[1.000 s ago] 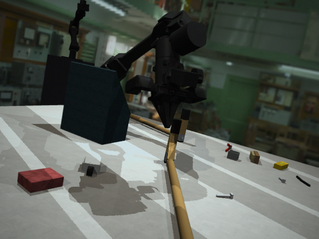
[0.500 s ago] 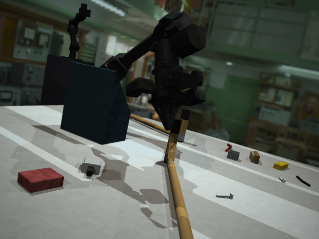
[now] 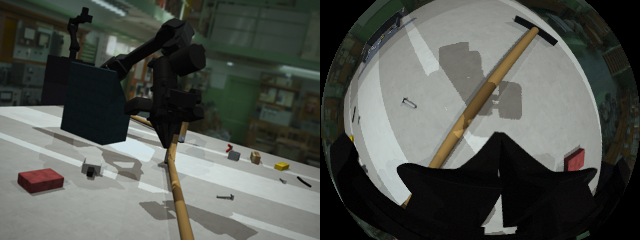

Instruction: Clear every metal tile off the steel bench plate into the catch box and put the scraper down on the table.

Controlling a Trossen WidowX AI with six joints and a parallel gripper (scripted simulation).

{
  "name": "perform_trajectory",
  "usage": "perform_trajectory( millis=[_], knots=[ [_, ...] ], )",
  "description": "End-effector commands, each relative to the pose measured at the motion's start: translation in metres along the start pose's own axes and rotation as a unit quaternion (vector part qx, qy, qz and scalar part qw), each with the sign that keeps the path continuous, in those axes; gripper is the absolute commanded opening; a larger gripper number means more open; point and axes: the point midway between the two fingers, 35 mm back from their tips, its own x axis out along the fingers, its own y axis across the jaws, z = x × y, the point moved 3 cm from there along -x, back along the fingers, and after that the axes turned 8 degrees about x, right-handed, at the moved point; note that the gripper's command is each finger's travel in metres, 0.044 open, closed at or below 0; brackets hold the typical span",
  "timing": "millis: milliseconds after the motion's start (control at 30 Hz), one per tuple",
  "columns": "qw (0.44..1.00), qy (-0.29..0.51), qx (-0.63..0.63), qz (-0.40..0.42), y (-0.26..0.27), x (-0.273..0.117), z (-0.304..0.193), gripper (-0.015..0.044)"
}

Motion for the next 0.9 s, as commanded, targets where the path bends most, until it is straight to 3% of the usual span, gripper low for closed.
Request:
perform_trajectory(
  millis=[0, 867],
  knots=[
    [1.000, 0.005, 0.006, -0.001, -0.005, 0.014, -0.009, 0.0000],
    [1.000, 0.006, 0.007, 0.002, -0.008, 0.074, -0.041, 0.0000]
  ],
)
